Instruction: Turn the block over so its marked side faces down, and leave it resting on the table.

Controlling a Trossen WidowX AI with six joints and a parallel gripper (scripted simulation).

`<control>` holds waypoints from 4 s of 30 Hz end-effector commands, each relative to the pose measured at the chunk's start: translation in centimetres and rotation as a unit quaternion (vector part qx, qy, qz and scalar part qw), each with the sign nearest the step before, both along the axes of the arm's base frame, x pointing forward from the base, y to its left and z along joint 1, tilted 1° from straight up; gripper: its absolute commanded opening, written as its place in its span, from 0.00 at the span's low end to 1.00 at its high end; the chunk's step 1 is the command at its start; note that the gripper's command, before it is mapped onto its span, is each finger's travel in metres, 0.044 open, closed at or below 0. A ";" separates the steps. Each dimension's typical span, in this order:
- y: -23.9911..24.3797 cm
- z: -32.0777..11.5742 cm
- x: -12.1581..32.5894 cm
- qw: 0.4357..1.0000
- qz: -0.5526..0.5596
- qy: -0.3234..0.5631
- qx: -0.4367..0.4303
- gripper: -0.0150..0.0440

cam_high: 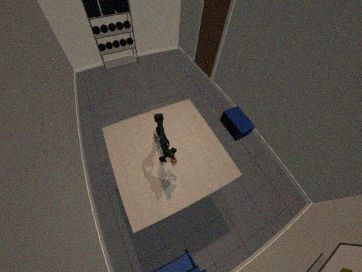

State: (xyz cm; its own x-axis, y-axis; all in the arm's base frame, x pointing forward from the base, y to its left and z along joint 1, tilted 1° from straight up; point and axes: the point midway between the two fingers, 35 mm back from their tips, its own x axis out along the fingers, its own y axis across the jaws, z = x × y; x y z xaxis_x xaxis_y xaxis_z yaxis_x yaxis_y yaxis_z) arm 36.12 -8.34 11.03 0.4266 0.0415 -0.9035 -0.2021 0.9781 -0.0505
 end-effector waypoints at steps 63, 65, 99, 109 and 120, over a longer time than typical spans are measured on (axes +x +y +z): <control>6.9 -13.4 -1.6 0.966 -0.152 0.209 0.003 0.62; 6.9 -13.4 -1.6 0.966 -0.152 0.209 0.003 0.60; 6.9 -11.0 -1.4 0.979 -0.151 0.141 0.006 0.25; 7.0 -11.3 -1.5 0.987 -0.149 0.060 0.011 0.25; 7.0 -11.2 -2.0 0.989 -0.146 -0.029 0.016 0.25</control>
State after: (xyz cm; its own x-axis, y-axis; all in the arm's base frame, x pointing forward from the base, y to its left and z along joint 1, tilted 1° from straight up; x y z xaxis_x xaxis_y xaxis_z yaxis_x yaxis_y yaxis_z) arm 34.27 -1.33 -0.35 0.4315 -0.0558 -0.9004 0.0934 0.9955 -0.0169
